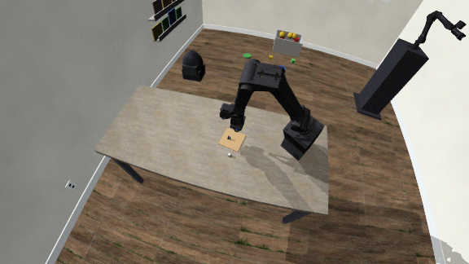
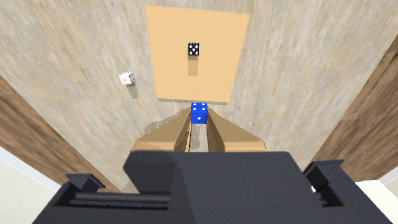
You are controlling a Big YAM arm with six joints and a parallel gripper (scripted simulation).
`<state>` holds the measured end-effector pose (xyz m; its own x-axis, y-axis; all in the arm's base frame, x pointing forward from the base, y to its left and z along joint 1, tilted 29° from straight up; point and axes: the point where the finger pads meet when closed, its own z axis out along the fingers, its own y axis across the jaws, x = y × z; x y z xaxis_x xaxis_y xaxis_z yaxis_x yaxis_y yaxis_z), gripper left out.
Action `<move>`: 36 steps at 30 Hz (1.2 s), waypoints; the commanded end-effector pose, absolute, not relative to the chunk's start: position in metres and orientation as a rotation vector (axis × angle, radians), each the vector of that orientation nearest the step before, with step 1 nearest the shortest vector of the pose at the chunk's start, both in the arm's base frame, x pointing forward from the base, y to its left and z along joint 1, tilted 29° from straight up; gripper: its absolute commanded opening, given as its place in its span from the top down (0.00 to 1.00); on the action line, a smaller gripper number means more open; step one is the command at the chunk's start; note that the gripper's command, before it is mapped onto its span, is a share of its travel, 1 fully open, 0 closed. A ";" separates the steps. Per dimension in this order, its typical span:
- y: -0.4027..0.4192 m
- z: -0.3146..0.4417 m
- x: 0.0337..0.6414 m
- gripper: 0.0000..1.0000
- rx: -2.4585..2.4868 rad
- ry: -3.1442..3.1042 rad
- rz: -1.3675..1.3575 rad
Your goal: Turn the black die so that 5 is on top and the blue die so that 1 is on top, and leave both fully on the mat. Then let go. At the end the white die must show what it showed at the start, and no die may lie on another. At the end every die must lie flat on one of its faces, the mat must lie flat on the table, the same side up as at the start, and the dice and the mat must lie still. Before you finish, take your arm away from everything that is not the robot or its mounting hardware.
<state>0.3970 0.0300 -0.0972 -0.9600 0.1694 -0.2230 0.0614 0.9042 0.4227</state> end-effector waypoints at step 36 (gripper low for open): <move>0.072 -0.170 0.422 0.88 0.109 2.807 0.609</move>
<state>0.4121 0.0648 -0.1658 -0.9665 0.1235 -0.2250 0.0200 0.9102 0.4138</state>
